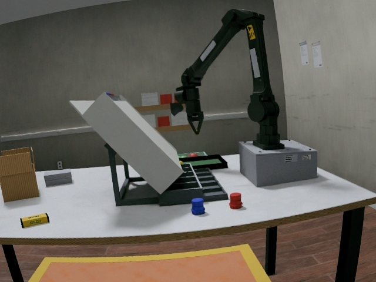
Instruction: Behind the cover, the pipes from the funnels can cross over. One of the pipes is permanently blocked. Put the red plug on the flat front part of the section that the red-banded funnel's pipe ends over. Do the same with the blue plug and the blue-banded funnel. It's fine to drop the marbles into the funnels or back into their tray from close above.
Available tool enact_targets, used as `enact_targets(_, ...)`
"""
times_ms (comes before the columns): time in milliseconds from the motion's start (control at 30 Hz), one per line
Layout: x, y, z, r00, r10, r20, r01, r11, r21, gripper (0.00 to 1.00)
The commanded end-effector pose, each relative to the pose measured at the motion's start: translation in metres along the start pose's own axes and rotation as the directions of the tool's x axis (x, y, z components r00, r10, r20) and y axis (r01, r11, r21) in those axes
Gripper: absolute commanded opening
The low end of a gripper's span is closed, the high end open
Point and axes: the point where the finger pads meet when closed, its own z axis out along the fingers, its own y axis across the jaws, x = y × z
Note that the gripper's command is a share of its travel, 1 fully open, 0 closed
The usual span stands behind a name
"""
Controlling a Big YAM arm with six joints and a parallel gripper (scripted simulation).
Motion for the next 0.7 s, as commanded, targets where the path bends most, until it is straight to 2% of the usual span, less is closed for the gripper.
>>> enact_targets(0,-0.0117,-0.0128,-0.0103,1.000,-0.007,0.027,0.006,0.999,0.042,0.00)
enact_targets(667,-0.0183,-0.0184,-0.0157,1.000,0.000,0.007,0.000,1.000,0.008,0.00)
